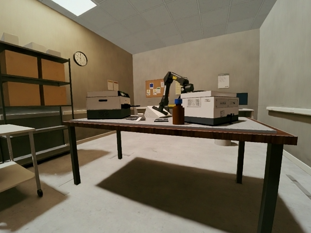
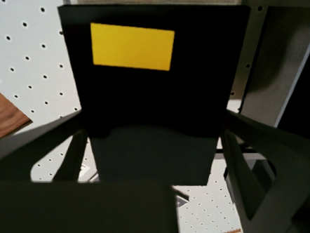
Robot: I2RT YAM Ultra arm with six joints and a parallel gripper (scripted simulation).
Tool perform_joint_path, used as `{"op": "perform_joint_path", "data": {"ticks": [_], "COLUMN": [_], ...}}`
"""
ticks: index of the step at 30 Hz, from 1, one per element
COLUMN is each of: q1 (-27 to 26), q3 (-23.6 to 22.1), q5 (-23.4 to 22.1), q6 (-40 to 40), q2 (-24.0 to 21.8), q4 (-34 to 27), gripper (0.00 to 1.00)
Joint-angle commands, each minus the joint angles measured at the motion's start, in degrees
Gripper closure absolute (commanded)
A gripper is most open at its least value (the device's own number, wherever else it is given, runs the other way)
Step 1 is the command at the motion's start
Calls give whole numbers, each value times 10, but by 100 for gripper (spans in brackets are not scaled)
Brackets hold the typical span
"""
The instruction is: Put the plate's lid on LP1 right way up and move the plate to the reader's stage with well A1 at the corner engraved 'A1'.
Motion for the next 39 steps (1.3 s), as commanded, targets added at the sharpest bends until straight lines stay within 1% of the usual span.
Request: {"op": "perform_joint_path", "data": {"ticks": [1,16,27,31,39], "q1": [-6,-1,-11,-11,-9], "q3": [24,28,42,45,47], "q5": [-11,-13,-13,-14,-14], "q6": [-7,-5,-9,-11,-11], "q2": [-19,-24,-6,-10,-21], "q4": [-13,-16,-35,-44,-42], "gripper": [15,15,15,15,15]}}
